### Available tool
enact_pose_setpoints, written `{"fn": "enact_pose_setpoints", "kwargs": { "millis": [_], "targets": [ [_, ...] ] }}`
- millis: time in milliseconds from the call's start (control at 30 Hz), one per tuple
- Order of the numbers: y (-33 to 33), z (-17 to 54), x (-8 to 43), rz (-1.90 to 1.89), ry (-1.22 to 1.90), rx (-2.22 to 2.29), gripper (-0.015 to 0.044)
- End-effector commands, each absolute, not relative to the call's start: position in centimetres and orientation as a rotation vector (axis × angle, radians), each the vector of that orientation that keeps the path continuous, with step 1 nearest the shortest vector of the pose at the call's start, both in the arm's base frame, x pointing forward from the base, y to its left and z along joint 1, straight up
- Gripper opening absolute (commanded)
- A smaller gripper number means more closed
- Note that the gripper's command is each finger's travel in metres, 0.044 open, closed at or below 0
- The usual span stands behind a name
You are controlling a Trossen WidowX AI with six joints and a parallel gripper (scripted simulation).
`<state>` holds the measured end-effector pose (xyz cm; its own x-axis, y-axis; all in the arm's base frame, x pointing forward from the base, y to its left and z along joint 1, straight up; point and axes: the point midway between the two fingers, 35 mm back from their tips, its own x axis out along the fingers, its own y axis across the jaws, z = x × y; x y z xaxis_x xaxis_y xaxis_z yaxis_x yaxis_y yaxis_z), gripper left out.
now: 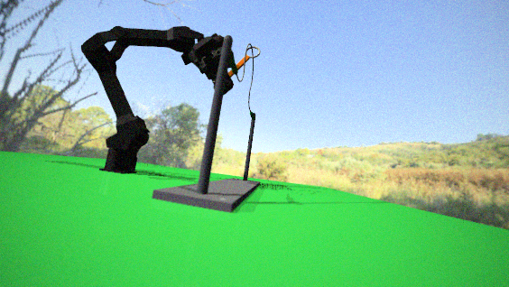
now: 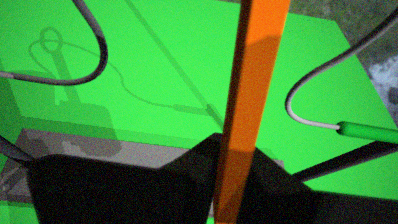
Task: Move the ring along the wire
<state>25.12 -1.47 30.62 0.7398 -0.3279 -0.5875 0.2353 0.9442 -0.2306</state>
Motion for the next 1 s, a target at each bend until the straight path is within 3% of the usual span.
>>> {"fn": "enact_pose_setpoints", "kwargs": {
  "millis": [0, 967],
  "targets": [
    [-1.7, 30.5, 25.1, -0.330, 0.672, -0.203, -0.0150],
    [-3.2, 31.2, 24.9, -0.472, 0.645, -0.617, -0.0150]
  ]
}}
